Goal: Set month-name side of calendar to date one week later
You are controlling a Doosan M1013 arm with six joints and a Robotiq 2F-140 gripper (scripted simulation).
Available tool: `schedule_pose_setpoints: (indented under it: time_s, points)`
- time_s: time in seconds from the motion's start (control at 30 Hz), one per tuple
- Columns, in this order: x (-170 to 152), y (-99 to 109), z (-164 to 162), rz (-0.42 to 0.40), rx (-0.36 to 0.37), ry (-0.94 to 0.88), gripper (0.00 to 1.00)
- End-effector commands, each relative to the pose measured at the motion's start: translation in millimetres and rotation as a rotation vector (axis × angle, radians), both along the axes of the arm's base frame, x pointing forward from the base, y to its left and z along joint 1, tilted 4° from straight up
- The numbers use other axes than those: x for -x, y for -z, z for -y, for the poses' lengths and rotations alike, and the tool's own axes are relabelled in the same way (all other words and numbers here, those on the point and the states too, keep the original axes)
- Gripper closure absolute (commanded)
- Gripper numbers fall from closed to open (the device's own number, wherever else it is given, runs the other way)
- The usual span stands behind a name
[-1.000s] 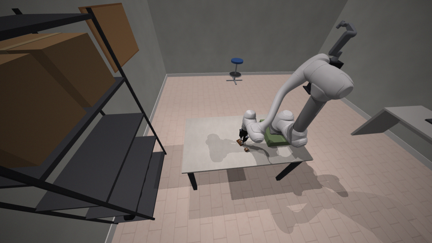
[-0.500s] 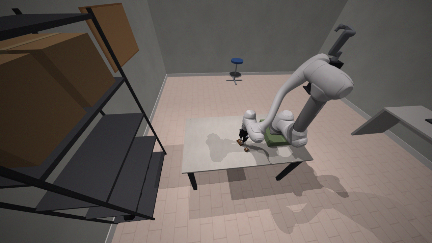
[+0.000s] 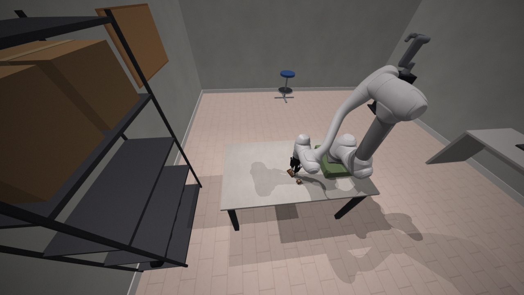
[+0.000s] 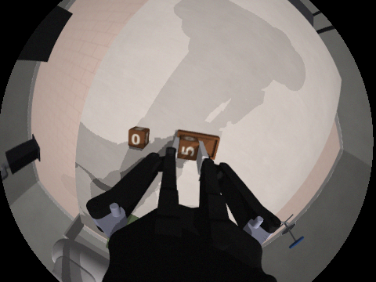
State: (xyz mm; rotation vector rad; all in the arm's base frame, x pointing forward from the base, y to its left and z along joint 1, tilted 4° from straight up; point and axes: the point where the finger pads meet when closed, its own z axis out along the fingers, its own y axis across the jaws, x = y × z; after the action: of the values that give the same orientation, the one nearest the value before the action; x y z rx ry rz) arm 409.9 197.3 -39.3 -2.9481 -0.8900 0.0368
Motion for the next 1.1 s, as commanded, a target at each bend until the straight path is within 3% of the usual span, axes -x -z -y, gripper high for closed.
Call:
schedule_pose_setpoints:
  time_s: [0.0, 1.07]
  points:
    - [0.1, 1.6, -0.1, 0.000, 0.000, 0.000, 0.75]
    - [0.2, 4.6, -0.3, 0.000, 0.000, 0.000, 0.75]
